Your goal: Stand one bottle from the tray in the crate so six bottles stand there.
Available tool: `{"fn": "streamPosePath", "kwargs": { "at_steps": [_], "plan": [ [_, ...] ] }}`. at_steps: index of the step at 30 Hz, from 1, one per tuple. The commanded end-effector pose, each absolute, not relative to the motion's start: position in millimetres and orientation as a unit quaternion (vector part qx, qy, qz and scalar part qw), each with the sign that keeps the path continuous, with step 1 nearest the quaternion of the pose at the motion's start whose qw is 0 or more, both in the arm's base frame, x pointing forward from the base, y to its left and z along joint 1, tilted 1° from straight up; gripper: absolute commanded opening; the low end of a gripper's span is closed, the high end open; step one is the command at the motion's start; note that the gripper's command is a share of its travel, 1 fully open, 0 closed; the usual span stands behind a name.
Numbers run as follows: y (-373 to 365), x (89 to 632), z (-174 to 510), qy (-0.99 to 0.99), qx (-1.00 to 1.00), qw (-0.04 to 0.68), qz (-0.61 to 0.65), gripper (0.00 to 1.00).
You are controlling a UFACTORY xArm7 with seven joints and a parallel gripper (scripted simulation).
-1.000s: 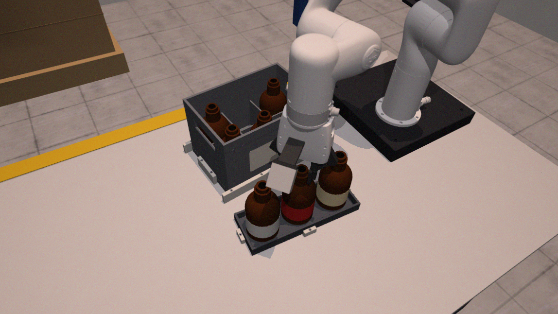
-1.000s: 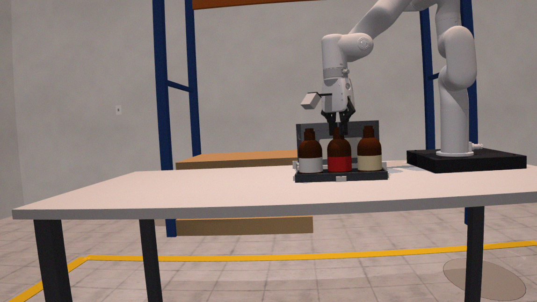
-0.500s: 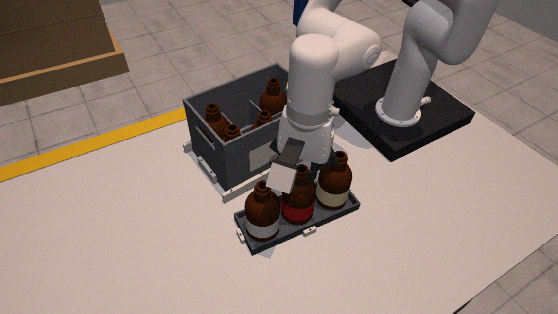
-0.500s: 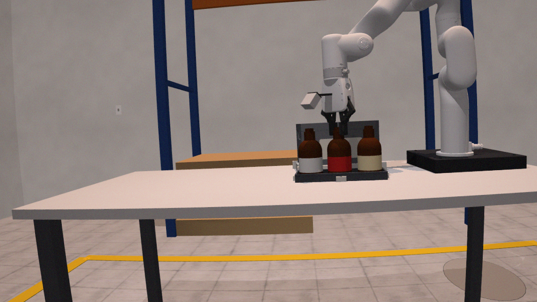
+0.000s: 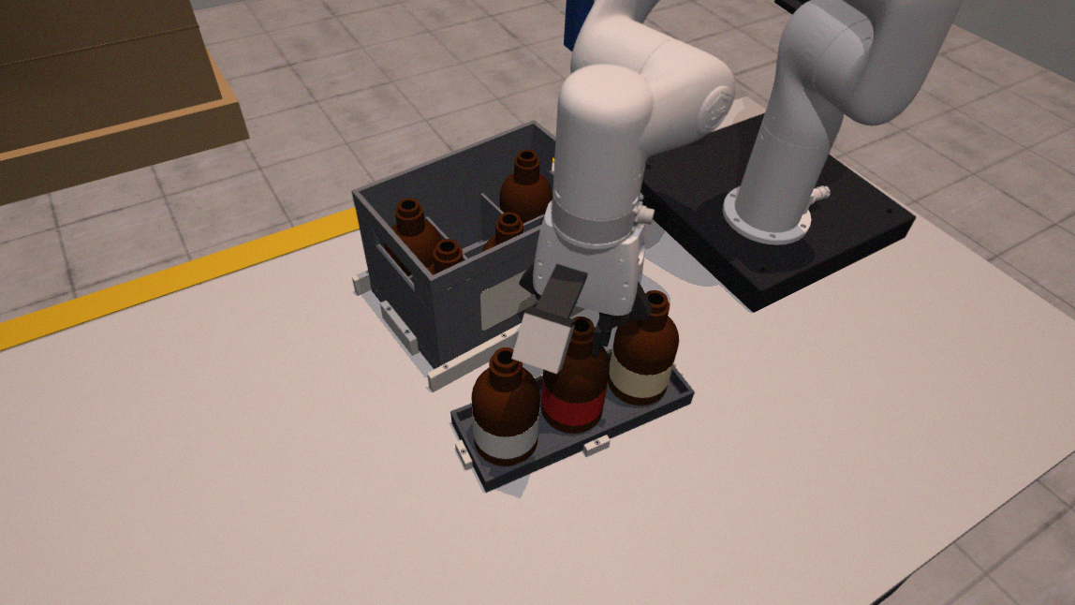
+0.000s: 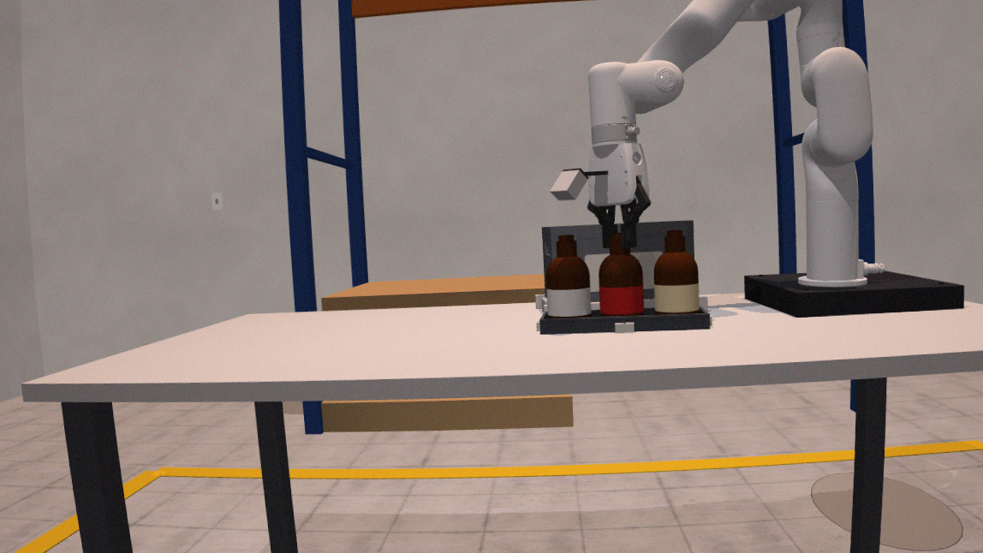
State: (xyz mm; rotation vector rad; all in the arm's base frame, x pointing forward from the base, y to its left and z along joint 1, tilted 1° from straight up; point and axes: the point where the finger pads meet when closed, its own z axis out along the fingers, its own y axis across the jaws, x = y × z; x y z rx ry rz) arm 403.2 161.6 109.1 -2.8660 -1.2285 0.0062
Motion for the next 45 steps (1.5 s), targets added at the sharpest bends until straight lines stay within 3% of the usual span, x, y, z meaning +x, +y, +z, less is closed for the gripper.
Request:
{"fn": "streamPosePath", "kwargs": {
  "at_steps": [1,45],
  "plan": [
    [162,405,111,-0.394,-0.919,0.011,0.000,0.00],
    [163,404,142,-0.394,-0.919,0.011,0.000,0.00]
  ]
}}
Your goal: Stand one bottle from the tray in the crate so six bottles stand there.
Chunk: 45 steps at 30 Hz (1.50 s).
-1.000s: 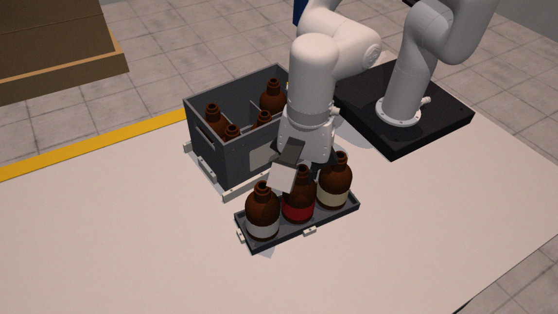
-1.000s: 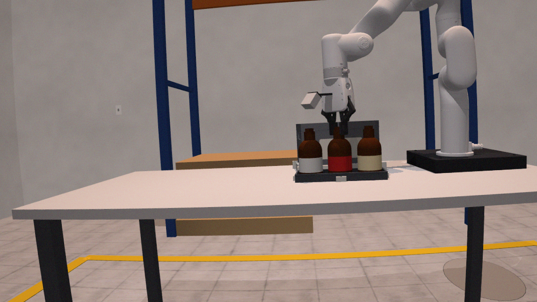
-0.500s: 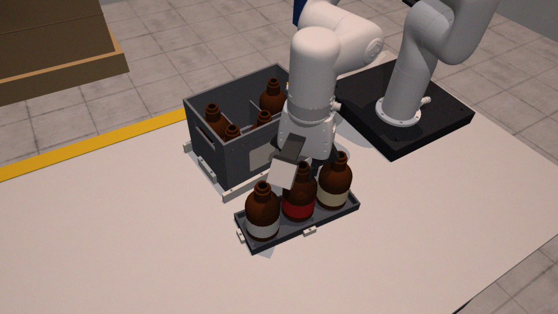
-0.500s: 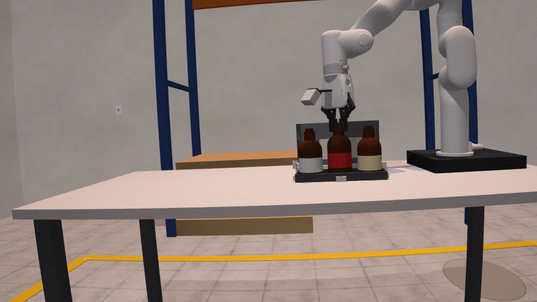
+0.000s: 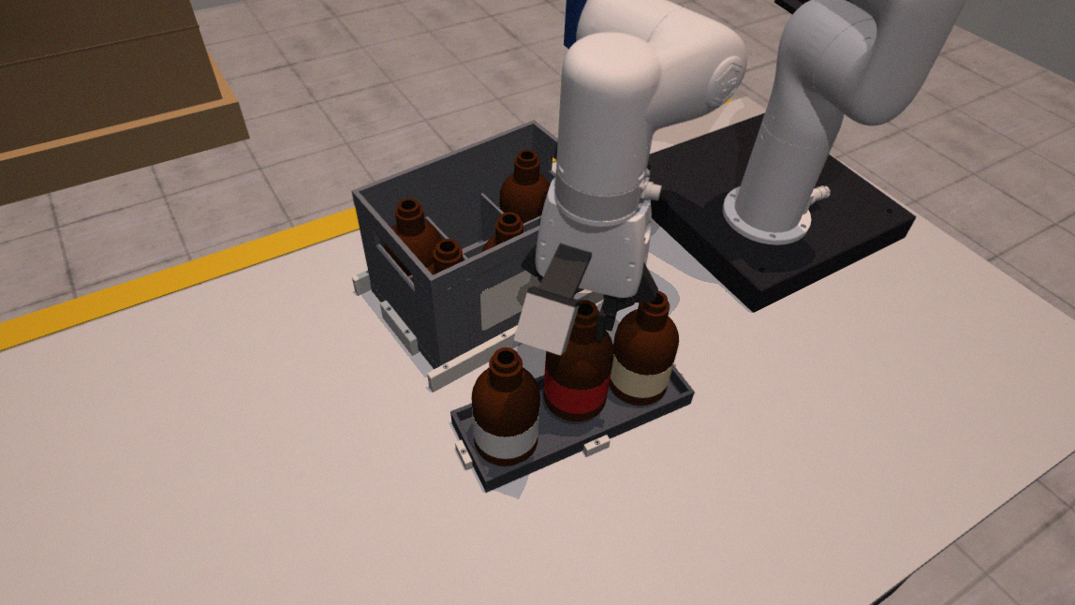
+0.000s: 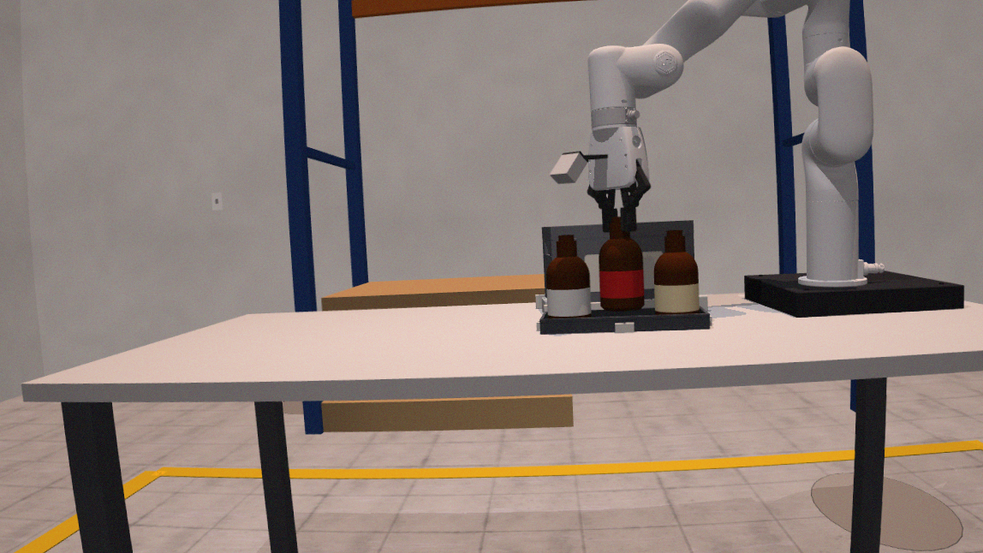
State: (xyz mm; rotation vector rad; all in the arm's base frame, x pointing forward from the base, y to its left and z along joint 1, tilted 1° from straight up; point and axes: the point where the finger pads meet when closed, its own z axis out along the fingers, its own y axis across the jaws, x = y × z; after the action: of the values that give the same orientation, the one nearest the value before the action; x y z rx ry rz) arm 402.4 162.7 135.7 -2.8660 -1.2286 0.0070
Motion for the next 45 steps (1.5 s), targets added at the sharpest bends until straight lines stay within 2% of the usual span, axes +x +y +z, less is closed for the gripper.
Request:
{"fn": "streamPosePath", "kwargs": {
  "at_steps": [1,45],
  "plan": [
    [163.4,403.7,142.6,-0.394,-0.919,0.011,0.000,0.00],
    [163.7,403.5,151.6,-0.394,-0.919,0.011,0.000,0.00]
  ]
}}
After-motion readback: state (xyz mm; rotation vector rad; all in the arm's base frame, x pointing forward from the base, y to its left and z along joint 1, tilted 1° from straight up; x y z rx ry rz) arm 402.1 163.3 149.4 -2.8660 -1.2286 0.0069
